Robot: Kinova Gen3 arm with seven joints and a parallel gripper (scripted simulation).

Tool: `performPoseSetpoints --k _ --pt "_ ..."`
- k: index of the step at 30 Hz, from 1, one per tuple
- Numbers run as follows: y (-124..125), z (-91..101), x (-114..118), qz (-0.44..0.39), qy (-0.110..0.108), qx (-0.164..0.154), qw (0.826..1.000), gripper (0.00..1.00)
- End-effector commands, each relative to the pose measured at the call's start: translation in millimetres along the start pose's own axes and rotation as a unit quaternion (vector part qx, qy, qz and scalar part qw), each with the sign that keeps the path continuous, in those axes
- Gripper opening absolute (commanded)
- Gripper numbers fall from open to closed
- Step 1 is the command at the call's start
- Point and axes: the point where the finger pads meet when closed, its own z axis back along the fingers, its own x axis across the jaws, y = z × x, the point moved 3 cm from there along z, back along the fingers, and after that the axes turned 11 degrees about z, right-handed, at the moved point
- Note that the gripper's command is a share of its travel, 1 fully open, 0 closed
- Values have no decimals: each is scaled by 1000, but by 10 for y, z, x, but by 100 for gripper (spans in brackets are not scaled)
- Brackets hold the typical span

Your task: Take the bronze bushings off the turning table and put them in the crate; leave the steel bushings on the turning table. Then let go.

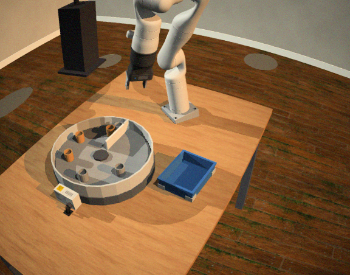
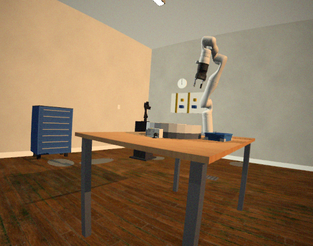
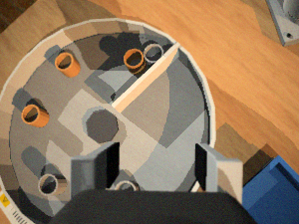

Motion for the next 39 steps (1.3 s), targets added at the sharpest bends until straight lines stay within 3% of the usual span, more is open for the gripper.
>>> performPoseSetpoints --k 1,4,9,21,26,38,39 --pt "2 17 9 2 0 -4 1000 100" --pt "2 17 9 2 0 -4 1000 100" --pt "78 13 14 2 -29 -122 992 100" --pt "78 13 14 2 -29 -122 992 100" --pt "415 -366 -61 2 -29 -122 992 100" --pt "415 -366 -61 2 -29 -122 992 100" --pt "485 -442 -79 1 -29 -122 992 100"
